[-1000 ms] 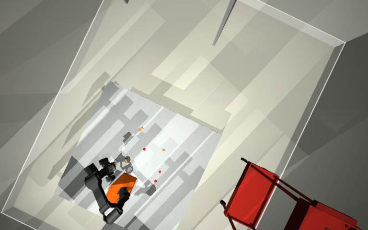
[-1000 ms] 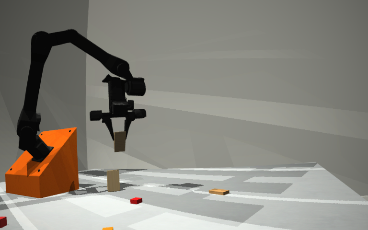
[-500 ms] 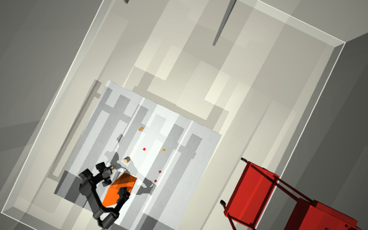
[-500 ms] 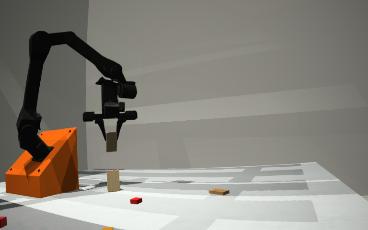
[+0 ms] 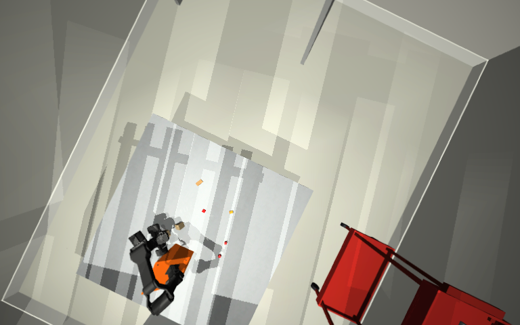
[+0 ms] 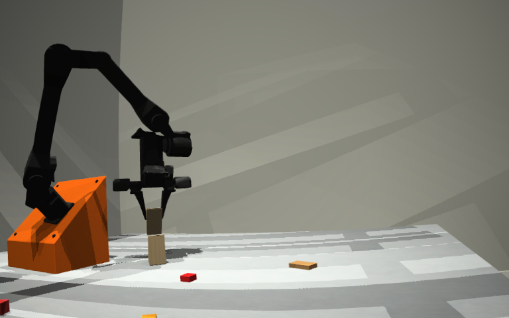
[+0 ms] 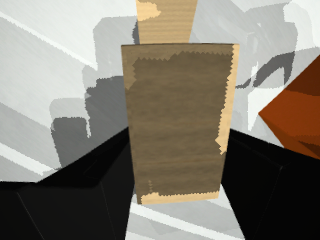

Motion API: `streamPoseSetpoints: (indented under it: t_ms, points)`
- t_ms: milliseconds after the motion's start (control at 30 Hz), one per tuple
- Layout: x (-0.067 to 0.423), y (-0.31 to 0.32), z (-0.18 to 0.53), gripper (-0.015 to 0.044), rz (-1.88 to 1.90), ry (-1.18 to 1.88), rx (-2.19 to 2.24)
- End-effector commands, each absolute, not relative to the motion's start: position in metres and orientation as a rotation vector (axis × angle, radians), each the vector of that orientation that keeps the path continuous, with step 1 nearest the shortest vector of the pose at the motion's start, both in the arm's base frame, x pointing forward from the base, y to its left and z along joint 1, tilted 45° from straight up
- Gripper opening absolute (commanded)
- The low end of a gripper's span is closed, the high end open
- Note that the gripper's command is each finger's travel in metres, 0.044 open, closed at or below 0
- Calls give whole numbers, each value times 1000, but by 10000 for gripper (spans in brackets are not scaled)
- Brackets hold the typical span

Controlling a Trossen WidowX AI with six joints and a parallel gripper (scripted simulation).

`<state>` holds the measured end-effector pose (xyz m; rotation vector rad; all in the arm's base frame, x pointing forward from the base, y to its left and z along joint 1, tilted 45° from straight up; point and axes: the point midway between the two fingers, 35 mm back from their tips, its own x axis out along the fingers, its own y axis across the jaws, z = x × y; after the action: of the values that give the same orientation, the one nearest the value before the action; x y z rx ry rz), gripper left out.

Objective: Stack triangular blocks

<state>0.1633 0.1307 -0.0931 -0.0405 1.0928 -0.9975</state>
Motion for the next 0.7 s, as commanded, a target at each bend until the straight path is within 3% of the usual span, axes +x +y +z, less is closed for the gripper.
streamPoseSetpoints:
  t_ms: [0,667]
  points:
    - [165,122,-97,0,-994,1089,-49]
    - [178,97,-109,0,-995,1085,-51]
